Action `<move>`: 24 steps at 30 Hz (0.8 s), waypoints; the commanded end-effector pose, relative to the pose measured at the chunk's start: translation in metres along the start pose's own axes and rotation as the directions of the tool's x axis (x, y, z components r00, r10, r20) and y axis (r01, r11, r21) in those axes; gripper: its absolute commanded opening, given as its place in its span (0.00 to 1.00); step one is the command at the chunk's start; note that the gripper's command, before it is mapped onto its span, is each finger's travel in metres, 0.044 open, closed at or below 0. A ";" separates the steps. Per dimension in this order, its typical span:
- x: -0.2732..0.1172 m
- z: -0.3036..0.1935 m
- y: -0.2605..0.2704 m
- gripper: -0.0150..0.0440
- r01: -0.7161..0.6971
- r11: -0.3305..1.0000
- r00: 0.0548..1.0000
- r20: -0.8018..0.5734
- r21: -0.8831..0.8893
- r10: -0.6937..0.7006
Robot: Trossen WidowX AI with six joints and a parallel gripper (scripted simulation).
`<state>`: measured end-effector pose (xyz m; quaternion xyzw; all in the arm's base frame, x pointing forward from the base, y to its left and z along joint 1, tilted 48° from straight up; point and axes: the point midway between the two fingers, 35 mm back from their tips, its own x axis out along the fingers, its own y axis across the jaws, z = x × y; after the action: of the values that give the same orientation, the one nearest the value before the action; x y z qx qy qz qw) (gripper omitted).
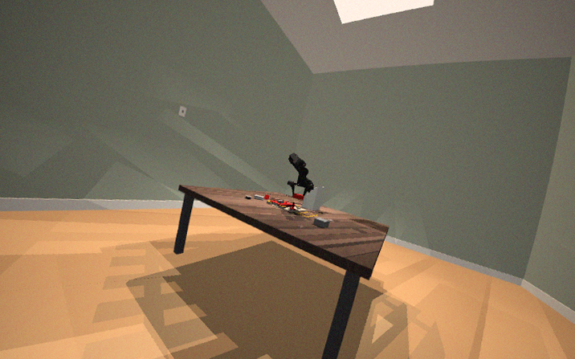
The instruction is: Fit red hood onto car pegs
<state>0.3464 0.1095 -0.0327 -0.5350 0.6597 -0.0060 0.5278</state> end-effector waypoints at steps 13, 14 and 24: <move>-0.001 -0.062 -0.077 0.25 0.007 0.883 1.000 0.008 0.470 -0.012; -0.001 -0.066 -0.081 0.25 0.008 0.868 1.000 0.007 0.496 -0.013; 0.001 -0.096 -0.106 0.25 0.016 0.757 1.000 0.001 0.653 -0.022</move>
<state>0.3543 0.0137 0.0654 -0.3361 0.6159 -0.2251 0.6761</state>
